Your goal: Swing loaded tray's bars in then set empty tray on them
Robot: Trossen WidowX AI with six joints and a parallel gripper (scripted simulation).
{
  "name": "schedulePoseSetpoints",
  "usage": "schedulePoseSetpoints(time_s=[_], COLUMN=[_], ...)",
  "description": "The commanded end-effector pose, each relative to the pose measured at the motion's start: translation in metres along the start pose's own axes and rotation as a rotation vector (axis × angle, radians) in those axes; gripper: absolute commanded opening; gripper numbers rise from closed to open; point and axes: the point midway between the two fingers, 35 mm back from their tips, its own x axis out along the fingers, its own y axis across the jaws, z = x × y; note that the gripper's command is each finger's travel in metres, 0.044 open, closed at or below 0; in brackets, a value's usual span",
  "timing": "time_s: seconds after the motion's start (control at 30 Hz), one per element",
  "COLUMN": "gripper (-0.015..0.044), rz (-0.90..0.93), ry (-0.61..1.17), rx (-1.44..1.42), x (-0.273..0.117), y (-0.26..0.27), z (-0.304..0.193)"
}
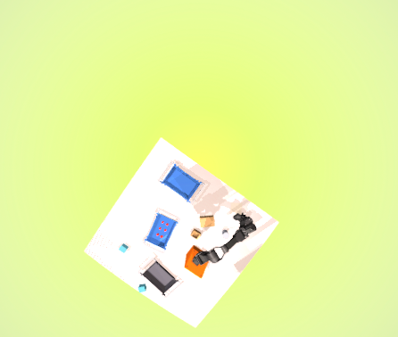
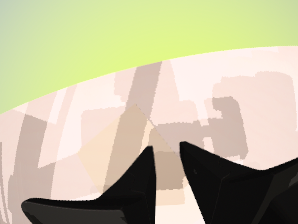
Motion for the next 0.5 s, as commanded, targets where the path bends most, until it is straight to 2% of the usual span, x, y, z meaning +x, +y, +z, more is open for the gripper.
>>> schedulePoseSetpoints(time_s=[0.0, 0.23, 0.47], gripper=[0.0086, 0.0086, 0.0086], rz=[0.105, 0.304, 0.508], ry=[0.014, 0.078, 0.124], rx=[0.075, -0.009, -0.173], x=[0.019, 0.040, 0.029], y=[0.049, 0.158, 0.270], z=[0.003, -0.010, -0.031])
